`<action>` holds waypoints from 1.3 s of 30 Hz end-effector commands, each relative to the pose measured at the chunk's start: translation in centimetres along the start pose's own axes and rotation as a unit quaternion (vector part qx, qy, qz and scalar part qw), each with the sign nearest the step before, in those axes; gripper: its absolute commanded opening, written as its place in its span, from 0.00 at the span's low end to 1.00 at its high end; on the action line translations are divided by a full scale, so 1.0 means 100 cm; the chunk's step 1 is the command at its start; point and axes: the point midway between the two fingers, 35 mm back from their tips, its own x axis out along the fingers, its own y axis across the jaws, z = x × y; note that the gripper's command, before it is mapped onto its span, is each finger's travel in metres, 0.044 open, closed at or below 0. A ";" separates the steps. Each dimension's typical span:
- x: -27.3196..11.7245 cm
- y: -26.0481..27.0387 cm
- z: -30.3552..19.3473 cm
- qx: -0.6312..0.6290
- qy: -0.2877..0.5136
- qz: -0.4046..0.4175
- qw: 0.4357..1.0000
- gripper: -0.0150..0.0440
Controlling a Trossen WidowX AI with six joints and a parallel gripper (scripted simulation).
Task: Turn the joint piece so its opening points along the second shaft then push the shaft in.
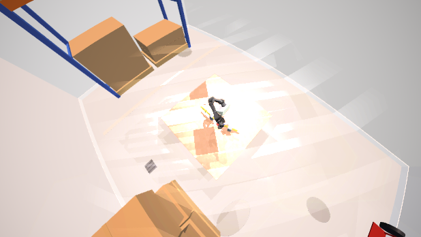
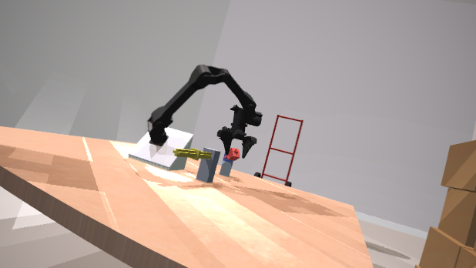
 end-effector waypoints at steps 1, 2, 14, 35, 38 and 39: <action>0.009 0.002 0.002 -0.004 -0.001 0.004 1.000 1.00; 0.010 0.002 0.002 -0.004 -0.001 0.004 1.000 1.00; 0.026 0.002 0.002 -0.004 0.000 0.004 1.000 0.96; 0.026 0.002 0.002 -0.004 0.000 0.004 1.000 0.56; 0.026 0.002 0.002 -0.004 0.000 0.004 1.000 0.56; 0.026 0.002 0.002 -0.004 0.000 0.004 1.000 0.56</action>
